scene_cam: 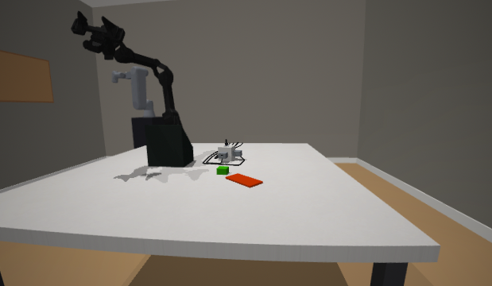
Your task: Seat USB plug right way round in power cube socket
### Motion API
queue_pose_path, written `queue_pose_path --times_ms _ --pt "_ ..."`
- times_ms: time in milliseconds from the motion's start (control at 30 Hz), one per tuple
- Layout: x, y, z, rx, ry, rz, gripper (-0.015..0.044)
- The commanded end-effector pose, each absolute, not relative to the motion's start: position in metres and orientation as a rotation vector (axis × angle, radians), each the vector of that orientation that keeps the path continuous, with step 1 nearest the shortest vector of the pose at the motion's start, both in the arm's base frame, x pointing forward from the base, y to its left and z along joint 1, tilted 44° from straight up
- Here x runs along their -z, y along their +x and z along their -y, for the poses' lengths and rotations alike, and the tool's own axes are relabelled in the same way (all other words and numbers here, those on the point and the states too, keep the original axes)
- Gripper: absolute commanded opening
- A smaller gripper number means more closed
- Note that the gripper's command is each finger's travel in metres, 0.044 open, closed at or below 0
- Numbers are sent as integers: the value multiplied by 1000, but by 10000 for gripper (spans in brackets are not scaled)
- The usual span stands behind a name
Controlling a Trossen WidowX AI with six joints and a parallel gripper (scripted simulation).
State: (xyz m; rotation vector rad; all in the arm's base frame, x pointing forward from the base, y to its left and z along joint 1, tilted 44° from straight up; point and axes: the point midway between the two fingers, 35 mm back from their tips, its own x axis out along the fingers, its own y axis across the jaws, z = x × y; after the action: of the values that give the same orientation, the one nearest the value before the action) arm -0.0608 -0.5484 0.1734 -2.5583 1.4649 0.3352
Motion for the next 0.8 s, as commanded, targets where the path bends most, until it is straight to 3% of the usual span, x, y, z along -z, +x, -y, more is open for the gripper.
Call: queue_pose_path --times_ms 0,100,300,500,767 --pt "-173 -59 548 -343 -2565 -1462 426" --pt "-170 -26 547 -457 -2667 -1411 440" --pt "-154 93 516 -913 -3128 -1031 440" --pt "-137 189 462 -1271 -3565 -447 440" --pt "-119 273 383 -1461 -3968 517 440"
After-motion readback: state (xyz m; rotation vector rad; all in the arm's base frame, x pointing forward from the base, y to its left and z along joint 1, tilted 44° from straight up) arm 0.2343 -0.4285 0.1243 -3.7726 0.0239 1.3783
